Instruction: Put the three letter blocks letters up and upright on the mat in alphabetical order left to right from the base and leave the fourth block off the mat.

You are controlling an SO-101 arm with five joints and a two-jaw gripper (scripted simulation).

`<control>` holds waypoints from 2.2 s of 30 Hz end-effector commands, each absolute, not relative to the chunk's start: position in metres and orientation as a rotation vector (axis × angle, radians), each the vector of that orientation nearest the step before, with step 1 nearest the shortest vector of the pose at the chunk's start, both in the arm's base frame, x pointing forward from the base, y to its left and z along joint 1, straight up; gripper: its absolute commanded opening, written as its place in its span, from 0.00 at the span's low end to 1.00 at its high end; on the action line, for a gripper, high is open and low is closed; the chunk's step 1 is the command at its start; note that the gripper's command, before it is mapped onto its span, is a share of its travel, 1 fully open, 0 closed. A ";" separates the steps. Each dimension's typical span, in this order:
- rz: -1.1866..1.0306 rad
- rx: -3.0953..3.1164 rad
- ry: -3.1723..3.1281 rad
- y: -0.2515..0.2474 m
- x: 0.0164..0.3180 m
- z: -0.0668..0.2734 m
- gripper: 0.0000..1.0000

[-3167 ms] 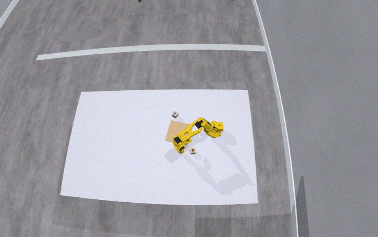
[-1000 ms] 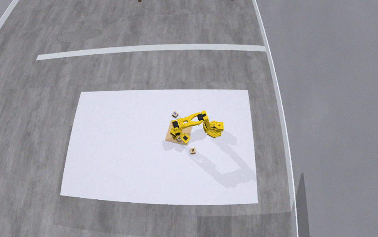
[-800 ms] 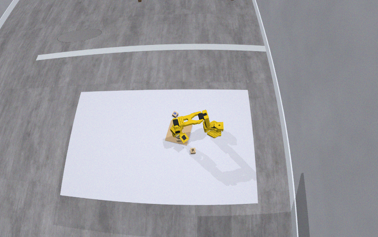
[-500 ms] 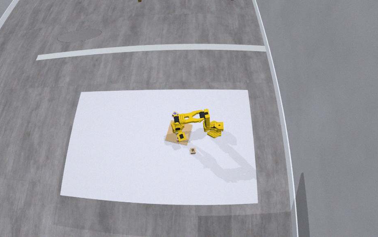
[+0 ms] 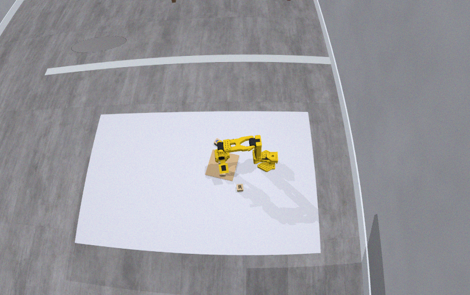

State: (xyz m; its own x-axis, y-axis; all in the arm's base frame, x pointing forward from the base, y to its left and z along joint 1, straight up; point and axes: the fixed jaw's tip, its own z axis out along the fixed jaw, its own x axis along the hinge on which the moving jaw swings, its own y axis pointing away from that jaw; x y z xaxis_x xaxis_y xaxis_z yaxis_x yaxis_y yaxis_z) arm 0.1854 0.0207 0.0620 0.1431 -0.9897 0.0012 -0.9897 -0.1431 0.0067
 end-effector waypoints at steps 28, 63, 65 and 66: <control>0.147 2.379 -2.199 0.018 0.199 0.080 0.00; 0.146 2.392 -2.185 0.022 0.200 0.080 0.00; 0.146 2.394 -2.183 0.022 0.200 0.080 0.00; 0.145 2.395 -2.182 0.022 0.200 0.080 0.00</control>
State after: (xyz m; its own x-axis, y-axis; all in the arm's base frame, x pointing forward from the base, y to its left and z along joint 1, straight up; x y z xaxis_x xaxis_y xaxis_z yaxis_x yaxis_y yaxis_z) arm 0.1849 0.0183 0.0602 0.0904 -0.9959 0.0015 -0.9959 -0.0904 0.0035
